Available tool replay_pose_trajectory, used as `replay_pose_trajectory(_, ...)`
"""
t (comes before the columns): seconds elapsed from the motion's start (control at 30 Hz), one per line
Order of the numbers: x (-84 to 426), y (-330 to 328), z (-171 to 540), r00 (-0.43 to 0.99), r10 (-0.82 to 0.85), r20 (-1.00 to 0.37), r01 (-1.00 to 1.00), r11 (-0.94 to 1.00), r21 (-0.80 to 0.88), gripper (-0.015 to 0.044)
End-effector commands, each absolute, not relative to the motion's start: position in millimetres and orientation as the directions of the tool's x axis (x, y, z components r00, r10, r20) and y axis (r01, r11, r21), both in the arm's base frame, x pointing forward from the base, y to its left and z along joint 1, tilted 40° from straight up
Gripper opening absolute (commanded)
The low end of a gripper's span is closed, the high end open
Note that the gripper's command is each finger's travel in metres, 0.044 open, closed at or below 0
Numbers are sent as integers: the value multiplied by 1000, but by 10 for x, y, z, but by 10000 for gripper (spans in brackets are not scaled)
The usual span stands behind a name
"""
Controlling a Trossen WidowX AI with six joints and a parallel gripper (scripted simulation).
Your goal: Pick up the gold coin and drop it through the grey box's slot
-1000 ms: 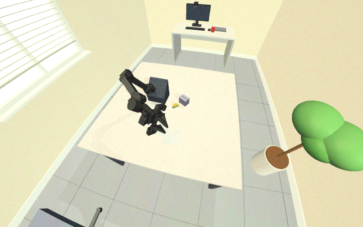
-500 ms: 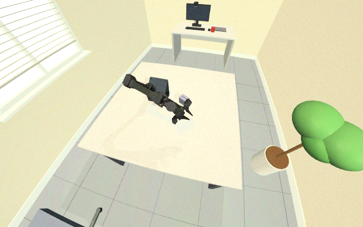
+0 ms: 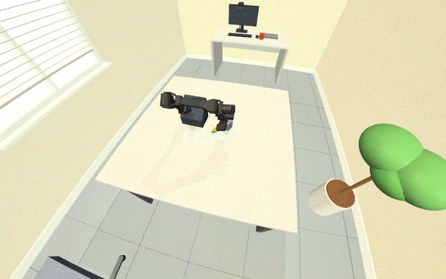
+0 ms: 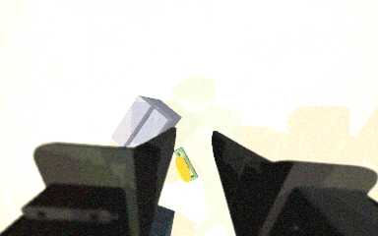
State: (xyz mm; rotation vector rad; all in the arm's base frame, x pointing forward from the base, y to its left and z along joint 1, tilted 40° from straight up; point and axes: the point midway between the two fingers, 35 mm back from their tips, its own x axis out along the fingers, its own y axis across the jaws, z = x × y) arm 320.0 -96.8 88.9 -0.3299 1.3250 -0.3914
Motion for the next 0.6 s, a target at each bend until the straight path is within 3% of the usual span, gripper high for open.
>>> replay_pose_trajectory(0.0,2874,-782,648,42,-518,-854,-166,839,-517,161)
replay_pose_trajectory(0.13,2453,-651,533,-99,-627,-773,-494,705,-509,161)
replay_pose_trajectory(0.57,2353,-906,298,-105,-636,-765,-512,694,-506,161)
